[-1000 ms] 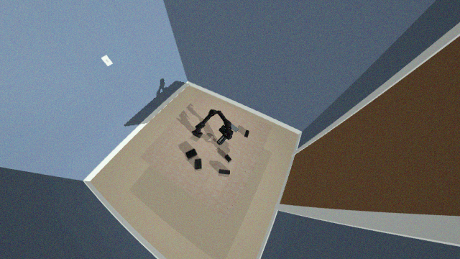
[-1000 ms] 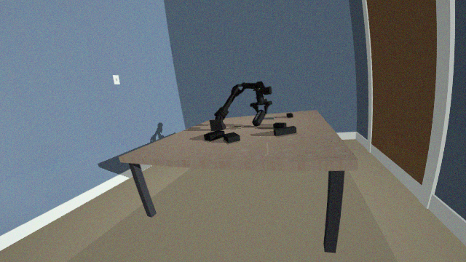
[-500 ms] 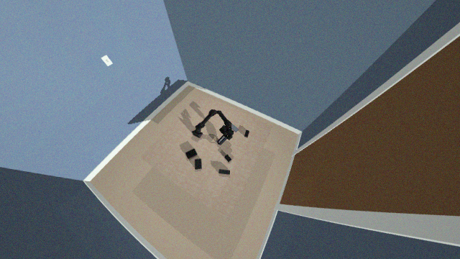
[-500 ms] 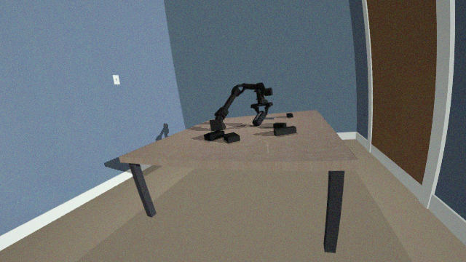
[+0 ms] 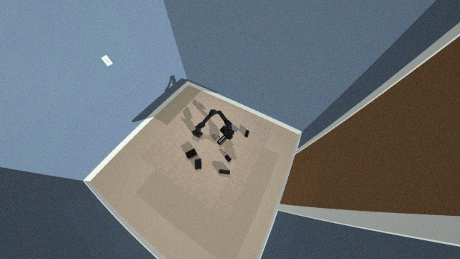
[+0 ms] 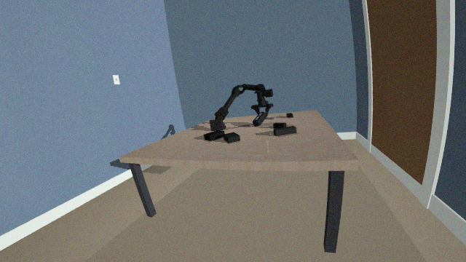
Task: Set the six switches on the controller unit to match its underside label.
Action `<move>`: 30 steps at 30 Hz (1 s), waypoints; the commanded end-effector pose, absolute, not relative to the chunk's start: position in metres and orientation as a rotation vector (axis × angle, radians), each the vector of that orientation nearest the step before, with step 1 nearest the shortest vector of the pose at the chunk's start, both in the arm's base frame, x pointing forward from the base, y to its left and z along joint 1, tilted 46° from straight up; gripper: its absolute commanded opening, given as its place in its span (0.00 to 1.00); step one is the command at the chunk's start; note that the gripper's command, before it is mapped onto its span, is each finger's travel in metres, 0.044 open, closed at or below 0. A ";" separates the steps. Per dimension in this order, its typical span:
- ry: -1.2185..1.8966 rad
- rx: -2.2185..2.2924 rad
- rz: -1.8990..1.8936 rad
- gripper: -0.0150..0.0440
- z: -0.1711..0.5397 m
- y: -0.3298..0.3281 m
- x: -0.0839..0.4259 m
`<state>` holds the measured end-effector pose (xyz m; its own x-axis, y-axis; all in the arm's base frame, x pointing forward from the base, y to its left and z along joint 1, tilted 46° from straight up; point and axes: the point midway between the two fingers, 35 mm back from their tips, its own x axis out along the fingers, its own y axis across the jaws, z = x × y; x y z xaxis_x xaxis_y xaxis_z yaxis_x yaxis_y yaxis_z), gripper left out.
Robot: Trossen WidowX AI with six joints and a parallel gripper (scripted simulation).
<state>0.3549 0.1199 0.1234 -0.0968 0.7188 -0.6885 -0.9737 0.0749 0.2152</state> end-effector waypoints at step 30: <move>0.807 -0.410 1.485 0.83 0.109 0.141 0.352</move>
<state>0.3543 0.1429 0.1142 -0.0981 0.7202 -0.6868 -0.9742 0.0715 0.2142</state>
